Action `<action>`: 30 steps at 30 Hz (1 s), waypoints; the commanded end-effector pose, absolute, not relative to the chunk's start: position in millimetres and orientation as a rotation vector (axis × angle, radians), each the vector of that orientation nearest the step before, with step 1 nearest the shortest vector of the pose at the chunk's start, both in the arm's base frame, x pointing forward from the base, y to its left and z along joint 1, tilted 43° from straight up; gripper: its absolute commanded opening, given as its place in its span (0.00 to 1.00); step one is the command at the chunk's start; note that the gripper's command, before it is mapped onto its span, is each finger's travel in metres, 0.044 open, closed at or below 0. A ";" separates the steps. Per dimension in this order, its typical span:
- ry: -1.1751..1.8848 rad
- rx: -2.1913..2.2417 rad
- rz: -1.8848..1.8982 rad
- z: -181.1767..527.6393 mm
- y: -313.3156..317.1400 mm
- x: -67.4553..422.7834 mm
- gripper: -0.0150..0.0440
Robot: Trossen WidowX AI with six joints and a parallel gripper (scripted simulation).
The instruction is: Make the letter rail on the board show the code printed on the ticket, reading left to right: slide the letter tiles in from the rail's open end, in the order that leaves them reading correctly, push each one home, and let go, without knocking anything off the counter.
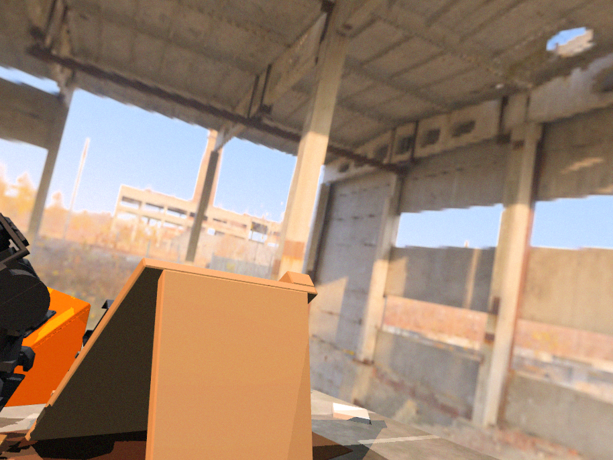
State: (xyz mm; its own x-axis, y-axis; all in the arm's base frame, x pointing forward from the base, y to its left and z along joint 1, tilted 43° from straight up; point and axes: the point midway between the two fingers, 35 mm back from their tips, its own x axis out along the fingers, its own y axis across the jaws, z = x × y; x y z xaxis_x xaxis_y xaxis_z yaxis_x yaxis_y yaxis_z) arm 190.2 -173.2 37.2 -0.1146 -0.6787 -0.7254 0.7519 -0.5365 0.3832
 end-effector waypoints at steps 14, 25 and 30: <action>0.094 1.131 -1.817 43.5 -165.8 189.8 0.25; 0.095 1.131 -1.817 46.5 -161.0 189.3 0.25; 0.095 1.131 -1.817 47.7 -158.7 189.1 0.25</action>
State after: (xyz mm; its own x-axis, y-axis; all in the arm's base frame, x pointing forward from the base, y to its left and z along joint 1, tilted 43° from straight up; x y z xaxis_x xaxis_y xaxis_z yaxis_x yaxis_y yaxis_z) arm 188.0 -159.9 45.5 -0.1134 -0.6739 -0.7300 0.7516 -0.5388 0.3806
